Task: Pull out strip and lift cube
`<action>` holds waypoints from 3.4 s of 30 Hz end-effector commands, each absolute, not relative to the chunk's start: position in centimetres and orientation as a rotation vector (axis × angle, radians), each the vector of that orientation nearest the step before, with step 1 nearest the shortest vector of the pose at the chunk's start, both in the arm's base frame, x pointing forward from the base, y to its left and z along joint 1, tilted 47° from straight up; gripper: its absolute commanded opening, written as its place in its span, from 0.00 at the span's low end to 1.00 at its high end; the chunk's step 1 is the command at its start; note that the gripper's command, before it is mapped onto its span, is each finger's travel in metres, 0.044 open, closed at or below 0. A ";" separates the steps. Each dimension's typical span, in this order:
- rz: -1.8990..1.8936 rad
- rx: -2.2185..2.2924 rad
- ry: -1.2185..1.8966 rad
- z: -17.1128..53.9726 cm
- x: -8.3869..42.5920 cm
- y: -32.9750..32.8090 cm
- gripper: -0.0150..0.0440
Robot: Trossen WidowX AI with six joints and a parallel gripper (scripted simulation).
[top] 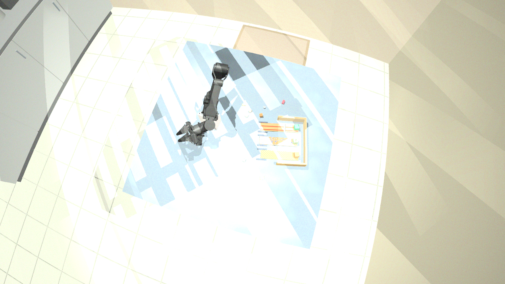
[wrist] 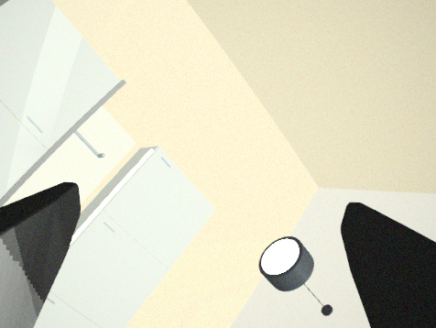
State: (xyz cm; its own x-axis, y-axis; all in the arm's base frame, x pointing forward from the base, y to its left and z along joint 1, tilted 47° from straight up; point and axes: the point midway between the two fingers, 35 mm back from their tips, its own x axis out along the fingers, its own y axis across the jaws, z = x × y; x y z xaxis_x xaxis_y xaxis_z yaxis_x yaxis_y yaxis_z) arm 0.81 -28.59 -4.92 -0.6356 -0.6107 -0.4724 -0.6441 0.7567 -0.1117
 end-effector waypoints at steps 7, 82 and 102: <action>-0.261 -0.909 1.953 -6.0 8.4 -29.1 0.93; 0.856 0.365 1.306 -0.8 38.5 4.2 0.25; 0.911 0.336 1.347 -1.6 38.5 5.5 0.25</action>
